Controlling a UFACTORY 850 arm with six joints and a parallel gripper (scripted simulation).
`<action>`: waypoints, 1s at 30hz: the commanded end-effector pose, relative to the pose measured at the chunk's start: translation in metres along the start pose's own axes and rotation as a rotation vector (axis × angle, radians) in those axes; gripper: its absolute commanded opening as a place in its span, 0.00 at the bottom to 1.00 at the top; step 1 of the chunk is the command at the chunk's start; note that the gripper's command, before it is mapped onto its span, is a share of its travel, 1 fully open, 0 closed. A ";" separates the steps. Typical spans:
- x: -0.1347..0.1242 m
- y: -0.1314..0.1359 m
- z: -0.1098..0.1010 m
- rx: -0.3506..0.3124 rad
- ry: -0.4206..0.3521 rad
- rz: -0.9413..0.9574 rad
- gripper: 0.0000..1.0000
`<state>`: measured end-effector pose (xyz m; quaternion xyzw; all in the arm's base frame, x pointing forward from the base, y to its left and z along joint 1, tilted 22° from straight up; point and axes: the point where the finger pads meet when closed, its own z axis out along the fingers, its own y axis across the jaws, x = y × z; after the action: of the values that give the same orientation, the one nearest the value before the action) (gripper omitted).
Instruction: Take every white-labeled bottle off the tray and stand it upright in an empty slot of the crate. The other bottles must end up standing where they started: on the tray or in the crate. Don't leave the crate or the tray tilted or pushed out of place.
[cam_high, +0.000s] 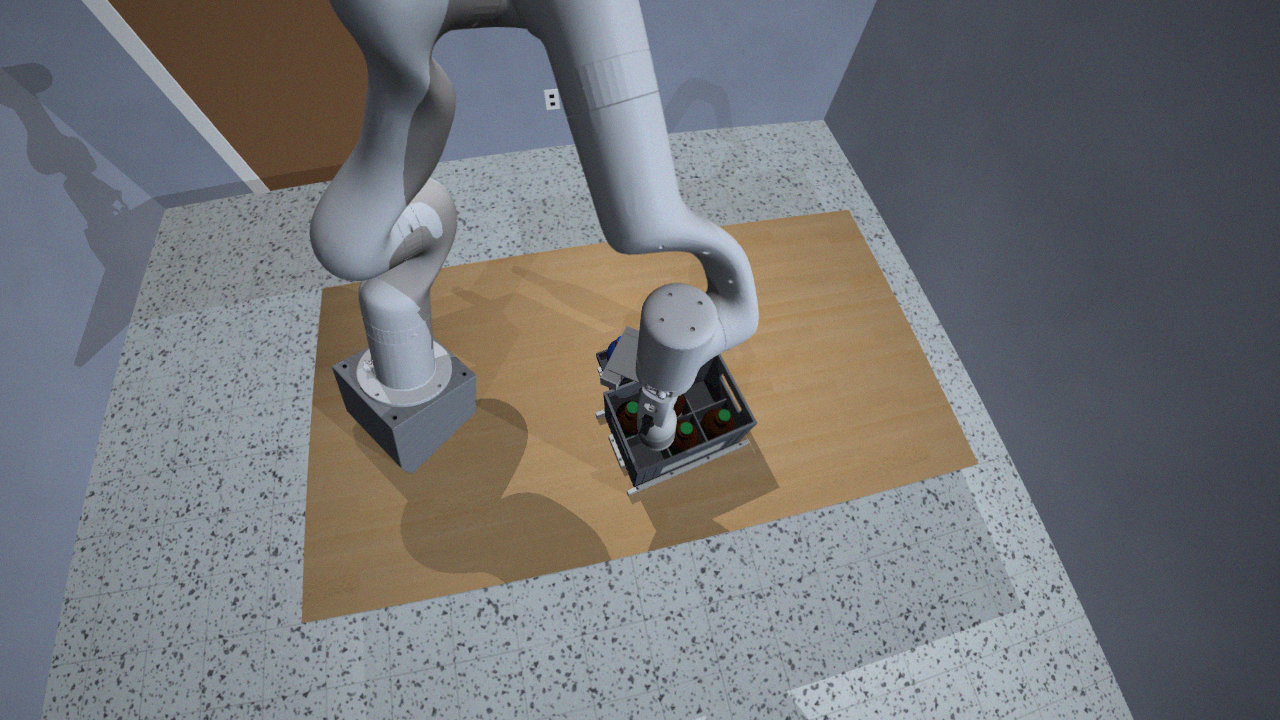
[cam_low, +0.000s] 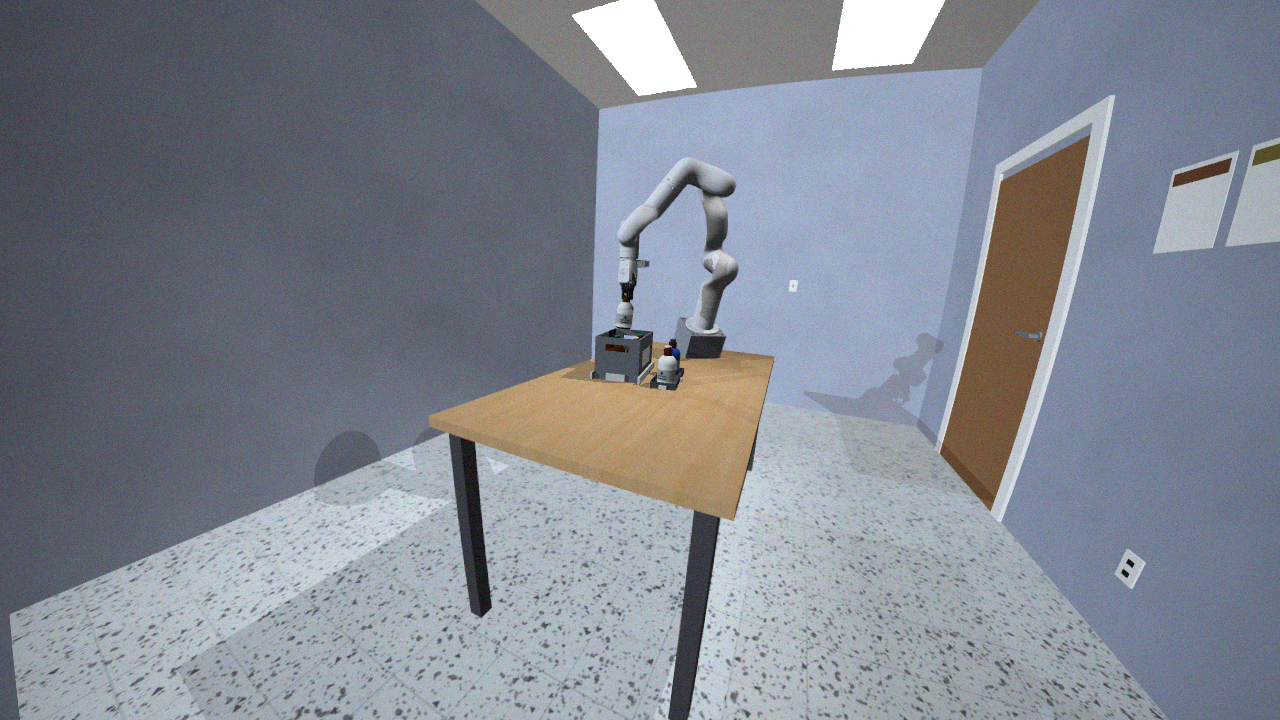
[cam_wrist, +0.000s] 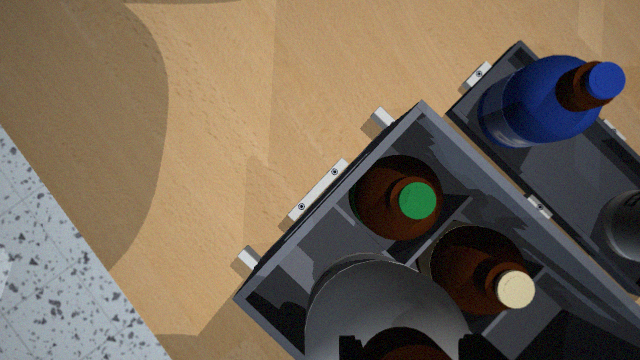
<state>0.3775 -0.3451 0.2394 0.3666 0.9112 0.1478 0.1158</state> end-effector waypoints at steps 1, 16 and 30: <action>-0.002 -0.004 -0.001 0.000 -0.003 -0.001 0.00; -0.006 -0.015 -0.001 0.000 -0.003 -0.001 0.00; -0.007 -0.018 -0.001 0.000 -0.003 -0.001 0.00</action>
<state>0.3707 -0.3610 0.2340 0.3665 0.9112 0.1479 0.1158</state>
